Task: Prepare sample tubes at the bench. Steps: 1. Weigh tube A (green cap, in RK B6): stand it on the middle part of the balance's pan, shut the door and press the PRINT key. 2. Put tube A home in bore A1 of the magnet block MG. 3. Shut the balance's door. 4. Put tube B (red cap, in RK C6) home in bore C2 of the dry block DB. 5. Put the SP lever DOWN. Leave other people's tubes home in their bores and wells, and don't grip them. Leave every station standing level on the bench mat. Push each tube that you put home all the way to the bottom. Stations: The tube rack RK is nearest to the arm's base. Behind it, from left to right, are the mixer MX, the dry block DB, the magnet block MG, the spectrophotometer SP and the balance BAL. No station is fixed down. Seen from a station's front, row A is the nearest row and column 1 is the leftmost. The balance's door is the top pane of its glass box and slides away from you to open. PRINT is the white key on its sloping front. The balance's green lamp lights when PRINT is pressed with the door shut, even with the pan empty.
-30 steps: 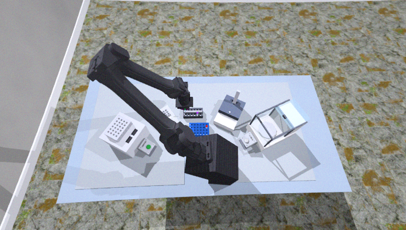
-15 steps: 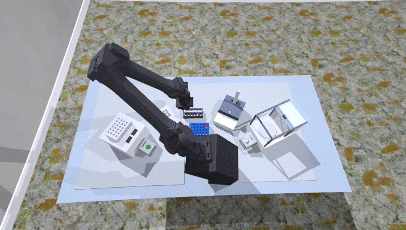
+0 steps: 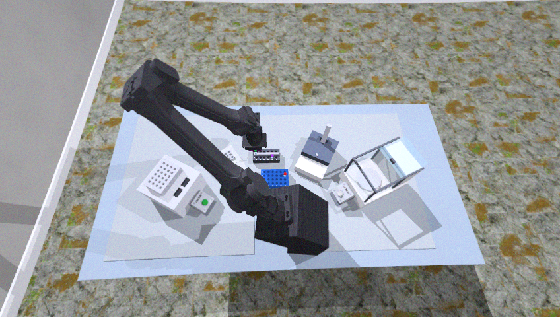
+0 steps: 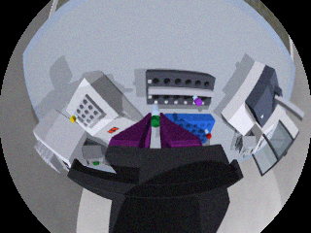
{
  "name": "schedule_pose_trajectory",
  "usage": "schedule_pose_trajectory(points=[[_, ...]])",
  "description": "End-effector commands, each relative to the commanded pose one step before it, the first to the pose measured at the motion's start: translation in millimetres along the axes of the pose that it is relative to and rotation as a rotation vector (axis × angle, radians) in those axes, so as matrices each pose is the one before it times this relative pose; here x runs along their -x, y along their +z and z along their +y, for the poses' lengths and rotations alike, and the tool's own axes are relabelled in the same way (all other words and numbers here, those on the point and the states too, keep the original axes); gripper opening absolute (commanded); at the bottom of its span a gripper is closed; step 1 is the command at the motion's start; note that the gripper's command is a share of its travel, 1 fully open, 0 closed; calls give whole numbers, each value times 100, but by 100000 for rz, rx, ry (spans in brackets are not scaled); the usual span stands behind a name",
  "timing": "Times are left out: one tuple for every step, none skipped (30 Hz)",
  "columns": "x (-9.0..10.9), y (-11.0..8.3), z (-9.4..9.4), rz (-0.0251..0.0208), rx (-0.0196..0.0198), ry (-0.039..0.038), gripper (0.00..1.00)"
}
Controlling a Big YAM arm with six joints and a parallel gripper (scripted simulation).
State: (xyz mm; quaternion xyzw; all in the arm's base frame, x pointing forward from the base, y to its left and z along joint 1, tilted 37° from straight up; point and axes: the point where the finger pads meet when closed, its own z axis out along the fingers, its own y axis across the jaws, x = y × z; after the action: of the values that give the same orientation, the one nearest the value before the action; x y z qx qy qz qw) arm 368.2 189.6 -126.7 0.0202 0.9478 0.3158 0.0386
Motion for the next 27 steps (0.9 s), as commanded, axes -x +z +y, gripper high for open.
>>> schedule_pose_trajectory(points=[[335, -127, -112, -633, 180, -551, 9], [1, 0, -2, 0, 0, 0, 9], [1, 0, -1, 0, 0, 0, 9], [1, 0, -1, 0, 0, 0, 9], [1, 0, -2, 0, 0, 0, 9], [1, 0, -1, 0, 0, 0, 9], [202, 74, -829, 32, -329, 955, 9], [-207, -77, 824, -32, 329, -955, 9], [0, 0, 0, 0, 0, 0, 9], [0, 0, 0, 0, 0, 0, 9], [1, 0, -1, 0, 0, 0, 9], [1, 0, -1, 0, 0, 0, 9], [2, 0, -1, 0, 0, 0, 9], [1, 0, -1, 0, 0, 0, 9], [1, 0, -1, 0, 0, 0, 9], [1, 0, -1, 0, 0, 0, 9], [1, 0, -1, 0, 0, 0, 9], [1, 0, -1, 0, 0, 0, 9], [1, 0, -1, 0, 0, 0, 9], [1, 0, -1, 0, 0, 0, 9], [191, 74, -835, 112, -367, 1015, 9], [-197, -77, 831, -112, 367, -1016, 9], [0, 0, 1, 0, 0, 0, 9], [0, 0, 0, 0, 0, 0, 9], [0, 0, 0, 0, 0, 0, 9], [0, 0, 0, 0, 0, 0, 9], [0, 0, 0, 0, 0, 0, 9]])
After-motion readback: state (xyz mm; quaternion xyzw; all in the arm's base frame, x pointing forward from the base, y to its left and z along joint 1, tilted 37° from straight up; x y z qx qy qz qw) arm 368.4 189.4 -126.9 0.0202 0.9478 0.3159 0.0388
